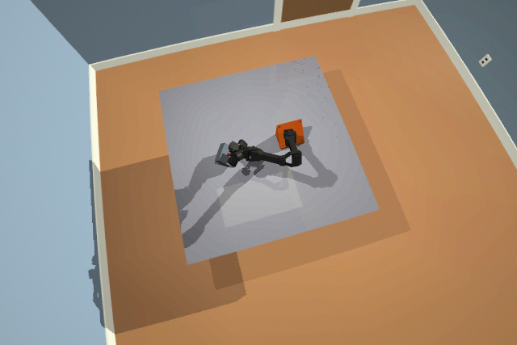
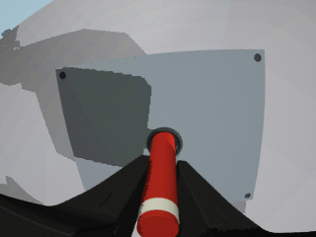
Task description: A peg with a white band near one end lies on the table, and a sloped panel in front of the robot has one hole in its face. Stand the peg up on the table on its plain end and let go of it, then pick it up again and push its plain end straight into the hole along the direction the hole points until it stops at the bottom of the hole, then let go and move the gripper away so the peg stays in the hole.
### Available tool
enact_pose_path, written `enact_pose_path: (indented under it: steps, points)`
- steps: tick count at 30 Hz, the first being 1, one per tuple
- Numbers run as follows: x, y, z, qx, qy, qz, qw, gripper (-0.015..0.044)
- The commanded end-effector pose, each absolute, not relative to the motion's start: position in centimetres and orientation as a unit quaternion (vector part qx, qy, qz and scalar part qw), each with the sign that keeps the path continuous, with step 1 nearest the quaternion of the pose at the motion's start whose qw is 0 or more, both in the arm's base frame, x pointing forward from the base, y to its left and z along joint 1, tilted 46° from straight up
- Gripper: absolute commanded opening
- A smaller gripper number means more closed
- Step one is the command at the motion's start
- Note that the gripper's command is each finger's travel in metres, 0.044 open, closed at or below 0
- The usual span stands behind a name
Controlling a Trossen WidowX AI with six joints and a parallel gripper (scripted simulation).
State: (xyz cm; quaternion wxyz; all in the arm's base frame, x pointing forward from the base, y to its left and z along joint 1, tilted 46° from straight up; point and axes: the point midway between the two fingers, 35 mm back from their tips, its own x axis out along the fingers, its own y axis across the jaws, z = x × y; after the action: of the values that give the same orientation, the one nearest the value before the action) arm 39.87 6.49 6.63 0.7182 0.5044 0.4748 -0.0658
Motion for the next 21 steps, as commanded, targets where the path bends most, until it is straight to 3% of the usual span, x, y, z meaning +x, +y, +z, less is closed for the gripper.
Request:
enact_pose_path:
  steps: [1, 21]
  points:
    - [40.08, 6.52, 6.19, 0.505, 0.476, -0.069, 0.717, 0.0]
    - [40.59, 6.85, 5.59, 0.505, 0.476, -0.069, 0.717, 0.0]
